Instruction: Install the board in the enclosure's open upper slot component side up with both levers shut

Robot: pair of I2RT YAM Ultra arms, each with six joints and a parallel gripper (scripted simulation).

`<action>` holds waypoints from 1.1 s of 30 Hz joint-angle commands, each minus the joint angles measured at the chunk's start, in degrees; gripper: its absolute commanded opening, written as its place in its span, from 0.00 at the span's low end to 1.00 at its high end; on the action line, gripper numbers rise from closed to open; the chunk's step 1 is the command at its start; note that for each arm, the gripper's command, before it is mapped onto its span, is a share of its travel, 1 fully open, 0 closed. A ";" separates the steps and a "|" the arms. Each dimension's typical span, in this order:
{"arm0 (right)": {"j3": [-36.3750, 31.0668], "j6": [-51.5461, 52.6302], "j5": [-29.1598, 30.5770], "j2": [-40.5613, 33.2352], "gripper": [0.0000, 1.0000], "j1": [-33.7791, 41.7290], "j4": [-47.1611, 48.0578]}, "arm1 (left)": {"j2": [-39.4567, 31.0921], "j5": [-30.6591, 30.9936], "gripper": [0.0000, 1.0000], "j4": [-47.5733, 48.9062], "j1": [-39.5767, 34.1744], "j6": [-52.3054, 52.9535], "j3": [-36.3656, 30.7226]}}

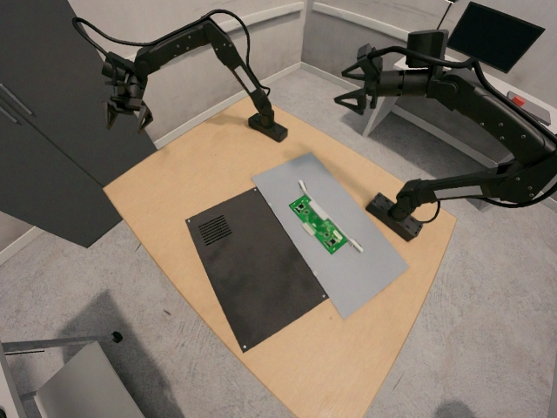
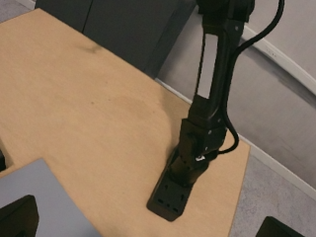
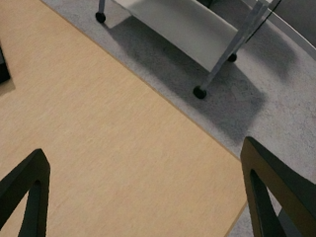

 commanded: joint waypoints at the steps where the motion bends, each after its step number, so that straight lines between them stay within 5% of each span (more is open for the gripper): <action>1: 0.49 0.13 -0.77 -0.60 1.00 0.01 -0.51 | -0.43 -0.19 1.00 0.01 0.00 0.11 0.68; 18: 0.23 0.01 -0.05 -0.36 1.00 0.01 0.13 | -0.07 0.00 1.00 0.19 0.00 0.01 0.22; 23: -1.64 2.93 3.19 -2.40 1.00 2.03 2.01 | 1.18 3.74 0.47 -0.93 1.94 7.72 -1.15; 33: -14.62 10.36 10.80 -15.89 1.00 15.80 5.69 | 7.39 13.36 0.47 -2.02 15.72 28.44 -7.15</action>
